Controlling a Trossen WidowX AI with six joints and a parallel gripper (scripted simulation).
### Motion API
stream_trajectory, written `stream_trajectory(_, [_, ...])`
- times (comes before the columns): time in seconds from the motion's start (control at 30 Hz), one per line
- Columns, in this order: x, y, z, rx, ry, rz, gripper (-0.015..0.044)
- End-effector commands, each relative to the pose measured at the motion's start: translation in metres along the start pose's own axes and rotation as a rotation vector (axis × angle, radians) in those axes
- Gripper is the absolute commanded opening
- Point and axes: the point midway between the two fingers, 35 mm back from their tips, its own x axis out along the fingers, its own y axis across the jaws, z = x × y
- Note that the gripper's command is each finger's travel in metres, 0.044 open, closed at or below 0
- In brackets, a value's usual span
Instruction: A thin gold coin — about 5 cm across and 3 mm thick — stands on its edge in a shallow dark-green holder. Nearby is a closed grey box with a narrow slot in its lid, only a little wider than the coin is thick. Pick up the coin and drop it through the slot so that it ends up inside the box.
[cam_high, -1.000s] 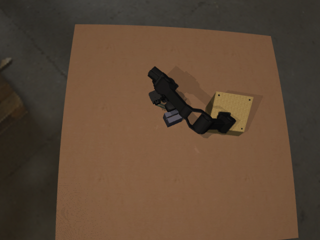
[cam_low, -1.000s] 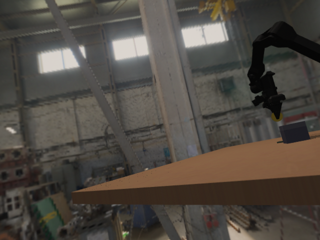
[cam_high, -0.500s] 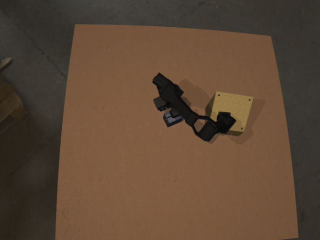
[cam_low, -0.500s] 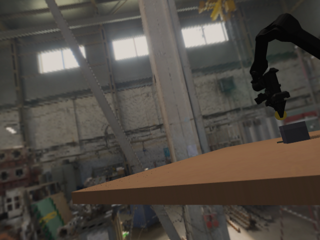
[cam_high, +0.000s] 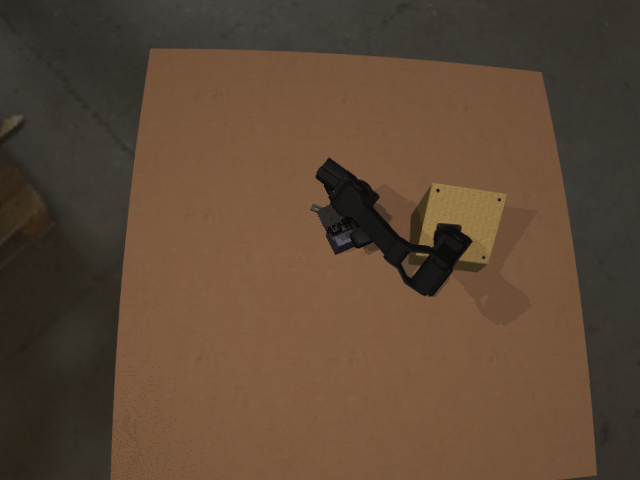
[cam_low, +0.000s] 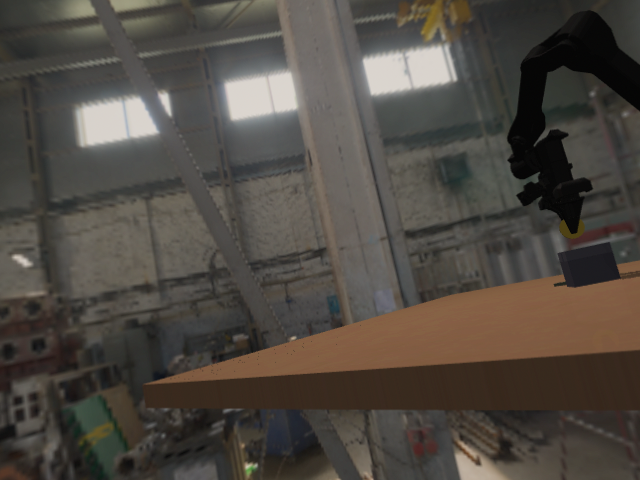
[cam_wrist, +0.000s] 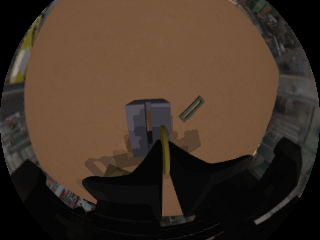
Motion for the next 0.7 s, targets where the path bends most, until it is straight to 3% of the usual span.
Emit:
stream_trajectory(0.0, [0.0020, 0.0098, -0.0031, 0.004, -0.003, 0.005, 0.0000])
stream_trajectory(0.67, [0.0022, 0.0116, -0.0044, 0.003, 0.001, 0.002, 0.0000])
